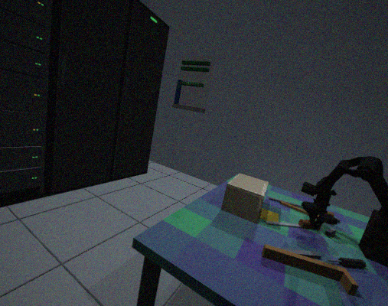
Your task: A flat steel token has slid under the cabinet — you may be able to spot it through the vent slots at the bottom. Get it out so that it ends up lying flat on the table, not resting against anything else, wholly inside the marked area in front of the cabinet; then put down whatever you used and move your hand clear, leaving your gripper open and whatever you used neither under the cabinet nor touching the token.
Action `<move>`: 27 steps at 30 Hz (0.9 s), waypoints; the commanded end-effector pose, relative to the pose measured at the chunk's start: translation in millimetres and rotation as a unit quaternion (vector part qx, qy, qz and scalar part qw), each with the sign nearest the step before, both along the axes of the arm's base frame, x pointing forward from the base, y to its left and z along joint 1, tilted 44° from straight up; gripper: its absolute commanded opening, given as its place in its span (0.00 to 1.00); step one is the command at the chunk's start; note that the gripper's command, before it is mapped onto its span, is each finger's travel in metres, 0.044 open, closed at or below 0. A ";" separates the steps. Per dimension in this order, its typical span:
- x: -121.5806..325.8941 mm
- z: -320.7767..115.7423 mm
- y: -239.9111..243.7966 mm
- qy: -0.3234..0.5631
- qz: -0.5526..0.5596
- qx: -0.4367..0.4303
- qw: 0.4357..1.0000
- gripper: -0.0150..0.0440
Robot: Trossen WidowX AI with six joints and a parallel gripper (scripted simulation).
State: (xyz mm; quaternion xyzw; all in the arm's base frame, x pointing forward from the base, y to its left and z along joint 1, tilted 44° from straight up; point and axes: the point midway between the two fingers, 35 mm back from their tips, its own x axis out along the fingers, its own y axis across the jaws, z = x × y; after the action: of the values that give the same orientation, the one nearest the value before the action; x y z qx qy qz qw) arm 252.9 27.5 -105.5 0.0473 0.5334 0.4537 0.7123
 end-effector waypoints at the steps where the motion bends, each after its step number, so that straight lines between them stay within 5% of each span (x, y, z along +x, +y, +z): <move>1: 1.2 -3.1 -5.1 -0.001 -0.002 -0.001 1.000 0.25; 27: -0.6 -23.1 -26.1 -0.001 -0.002 -0.002 1.000 0.25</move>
State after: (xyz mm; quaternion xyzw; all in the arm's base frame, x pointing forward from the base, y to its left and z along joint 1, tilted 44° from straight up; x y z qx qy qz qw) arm 251.3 5.8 -126.3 0.0466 0.5335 0.4533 0.7125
